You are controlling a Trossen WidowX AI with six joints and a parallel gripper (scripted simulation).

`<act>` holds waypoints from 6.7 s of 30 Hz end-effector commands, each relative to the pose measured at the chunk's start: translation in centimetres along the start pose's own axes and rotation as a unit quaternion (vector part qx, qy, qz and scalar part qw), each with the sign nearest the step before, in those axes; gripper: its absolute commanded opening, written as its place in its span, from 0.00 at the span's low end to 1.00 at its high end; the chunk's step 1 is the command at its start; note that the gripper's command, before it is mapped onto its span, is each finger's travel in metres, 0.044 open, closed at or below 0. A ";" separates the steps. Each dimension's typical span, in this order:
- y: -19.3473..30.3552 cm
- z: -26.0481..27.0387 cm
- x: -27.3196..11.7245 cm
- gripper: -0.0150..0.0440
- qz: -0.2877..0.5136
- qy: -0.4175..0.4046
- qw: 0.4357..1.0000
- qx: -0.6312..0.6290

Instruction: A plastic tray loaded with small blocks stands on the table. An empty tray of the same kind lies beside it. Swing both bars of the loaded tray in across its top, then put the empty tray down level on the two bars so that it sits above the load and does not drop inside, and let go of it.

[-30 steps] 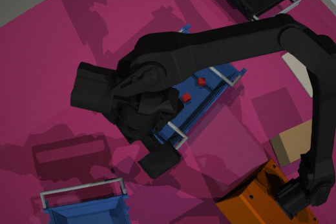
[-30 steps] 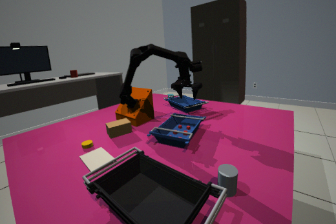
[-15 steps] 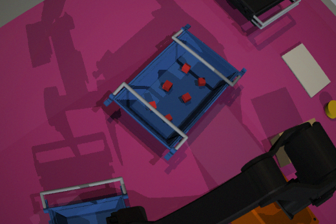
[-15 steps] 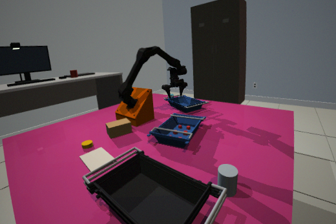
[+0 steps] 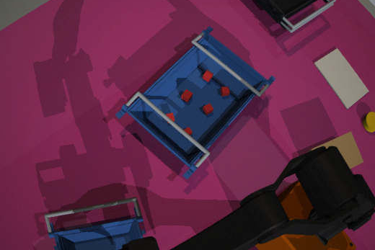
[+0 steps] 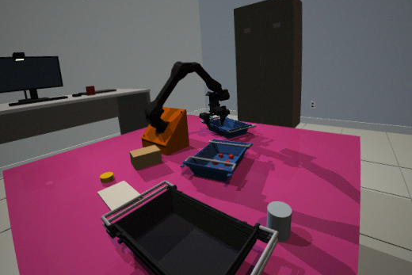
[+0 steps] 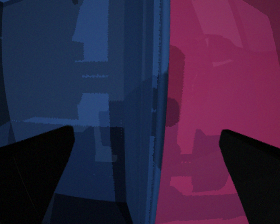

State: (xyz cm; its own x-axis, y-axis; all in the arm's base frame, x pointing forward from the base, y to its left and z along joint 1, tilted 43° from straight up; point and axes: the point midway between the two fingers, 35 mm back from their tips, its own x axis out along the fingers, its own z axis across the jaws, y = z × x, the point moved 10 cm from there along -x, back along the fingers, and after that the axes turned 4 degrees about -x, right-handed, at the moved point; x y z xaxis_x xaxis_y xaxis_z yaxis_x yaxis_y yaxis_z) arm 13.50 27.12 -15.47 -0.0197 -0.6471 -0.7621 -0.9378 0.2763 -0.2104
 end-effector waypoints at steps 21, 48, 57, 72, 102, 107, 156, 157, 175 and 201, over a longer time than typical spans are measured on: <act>0.0 -0.5 3.7 0.68 -0.002 0.009 1.000 -0.002; 0.0 -0.5 3.7 0.36 -0.002 0.009 1.000 -0.002; 0.0 -0.3 2.4 0.26 -0.002 0.008 1.000 -0.002; 0.1 0.0 -5.6 0.25 -0.001 0.008 1.000 -0.003; 0.1 0.4 -13.9 0.25 0.000 0.008 1.000 -0.003; 0.1 0.4 -13.9 0.25 0.000 0.008 1.000 -0.003; -19.9 -10.0 -16.6 0.25 0.004 -0.014 0.963 0.269; -20.3 -10.4 -16.6 0.25 0.004 -0.014 0.961 0.276; -26.9 -18.3 -15.5 0.25 -0.006 -0.001 0.915 0.404; -29.6 -23.5 -14.5 0.25 -0.015 0.013 0.879 0.476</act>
State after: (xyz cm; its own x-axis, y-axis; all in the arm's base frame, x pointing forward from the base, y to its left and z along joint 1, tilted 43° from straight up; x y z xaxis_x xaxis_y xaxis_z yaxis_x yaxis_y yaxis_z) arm 33.57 11.35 15.81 -0.0381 -0.6767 -0.7352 -0.2272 0.7224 -0.6531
